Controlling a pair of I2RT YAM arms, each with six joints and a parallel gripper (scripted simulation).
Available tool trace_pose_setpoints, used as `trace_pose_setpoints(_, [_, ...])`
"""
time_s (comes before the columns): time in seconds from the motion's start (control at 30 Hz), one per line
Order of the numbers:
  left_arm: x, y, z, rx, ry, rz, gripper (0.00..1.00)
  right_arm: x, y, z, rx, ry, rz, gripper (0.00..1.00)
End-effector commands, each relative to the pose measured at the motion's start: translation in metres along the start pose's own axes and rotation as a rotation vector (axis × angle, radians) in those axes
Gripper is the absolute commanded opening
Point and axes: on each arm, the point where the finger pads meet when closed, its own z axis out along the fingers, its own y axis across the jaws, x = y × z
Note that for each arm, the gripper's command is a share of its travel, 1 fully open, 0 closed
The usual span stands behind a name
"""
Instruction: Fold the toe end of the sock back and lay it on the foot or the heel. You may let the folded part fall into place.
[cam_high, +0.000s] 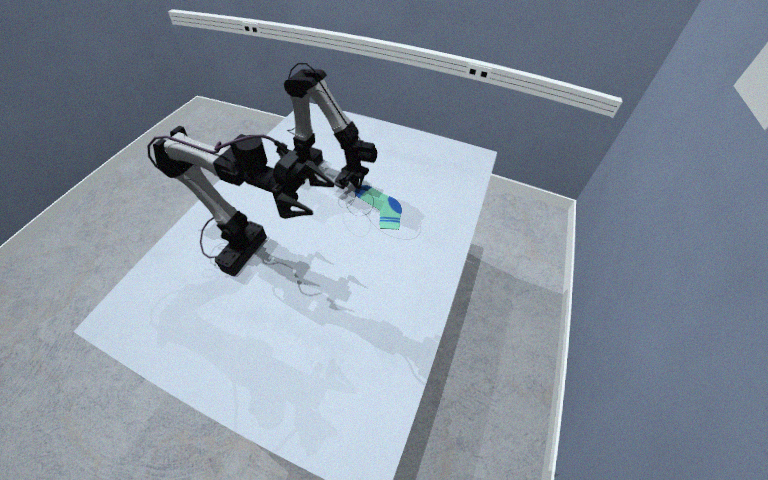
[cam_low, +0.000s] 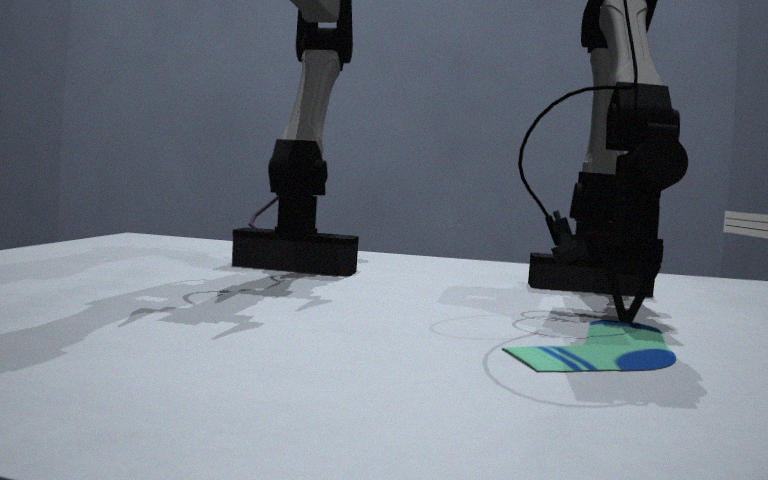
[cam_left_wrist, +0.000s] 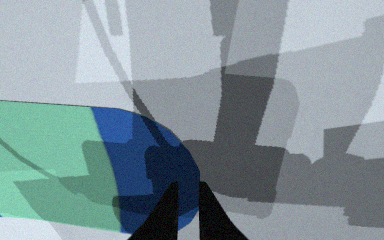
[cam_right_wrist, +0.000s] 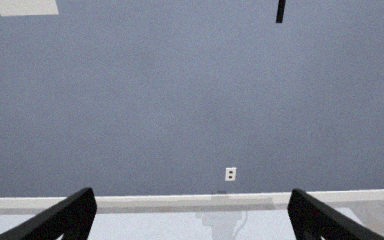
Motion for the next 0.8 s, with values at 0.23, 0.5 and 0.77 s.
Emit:
trace_pose_setpoints(0.23, [-0.009,0.004,0.022,-0.020,-0.034,0.000,0.07,-0.013,0.001,-0.003,-0.004,-0.031,-0.004,1.00])
trace_pose_setpoints(0.5, [-0.011,0.009,0.022,-0.024,-0.042,0.012,0.03,-0.013,0.001,-0.003,-0.004,-0.031,-0.004,1.00])
trace_pose_setpoints(0.77, [-0.012,0.003,0.024,-0.009,-0.045,0.018,0.03,-0.013,0.001,-0.003,-0.004,-0.031,-0.004,1.00])
